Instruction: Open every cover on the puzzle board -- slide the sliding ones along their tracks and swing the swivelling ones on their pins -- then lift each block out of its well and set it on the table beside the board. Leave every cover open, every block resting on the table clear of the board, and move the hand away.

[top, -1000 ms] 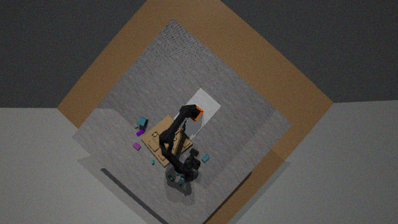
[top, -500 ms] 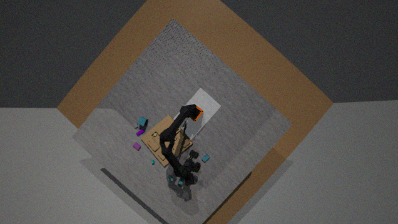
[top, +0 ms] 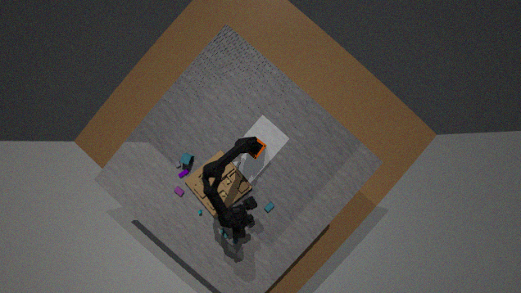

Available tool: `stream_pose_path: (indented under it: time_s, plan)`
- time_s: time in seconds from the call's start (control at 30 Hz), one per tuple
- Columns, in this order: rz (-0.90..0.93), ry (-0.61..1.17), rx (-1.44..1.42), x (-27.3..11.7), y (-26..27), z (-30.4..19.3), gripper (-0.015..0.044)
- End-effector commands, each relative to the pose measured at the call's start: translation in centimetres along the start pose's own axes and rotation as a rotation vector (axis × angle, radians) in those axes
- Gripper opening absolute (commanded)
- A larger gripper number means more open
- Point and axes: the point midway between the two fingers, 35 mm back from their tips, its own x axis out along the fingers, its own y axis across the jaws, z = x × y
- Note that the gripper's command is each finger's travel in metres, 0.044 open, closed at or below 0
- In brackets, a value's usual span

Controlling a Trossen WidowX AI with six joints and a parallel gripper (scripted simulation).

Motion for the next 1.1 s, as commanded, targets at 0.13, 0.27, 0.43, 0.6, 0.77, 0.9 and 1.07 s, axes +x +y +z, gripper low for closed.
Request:
stream_pose_path:
  time_s: [0.13, 0.27, 0.43, 0.6, 0.77, 0.9, 1.07]
  plan:
    - [-0.003, -0.001, 0.511, -0.3, -1.2, -4.4, 0.0]
    - [-0.004, 0.0, 0.78, -0.3, -1.5, -6.7, 0.0]
    - [-0.006, 0.002, 1.152, -0.1, -1.5, -9.6, 0.0]
    - [-0.011, 0.004, 1.525, 0.2, -1.2, -12.5, 0.0]
    - [-0.017, 0.006, 1.846, 0.5, -0.8, -14.9, 0.0]
    - [-0.018, 0.006, 1.858, 0.6, -0.7, -15.0, 0.0]
    - [-0.016, 0.008, 1.515, 0.6, -0.8, -15.0, 0.0]
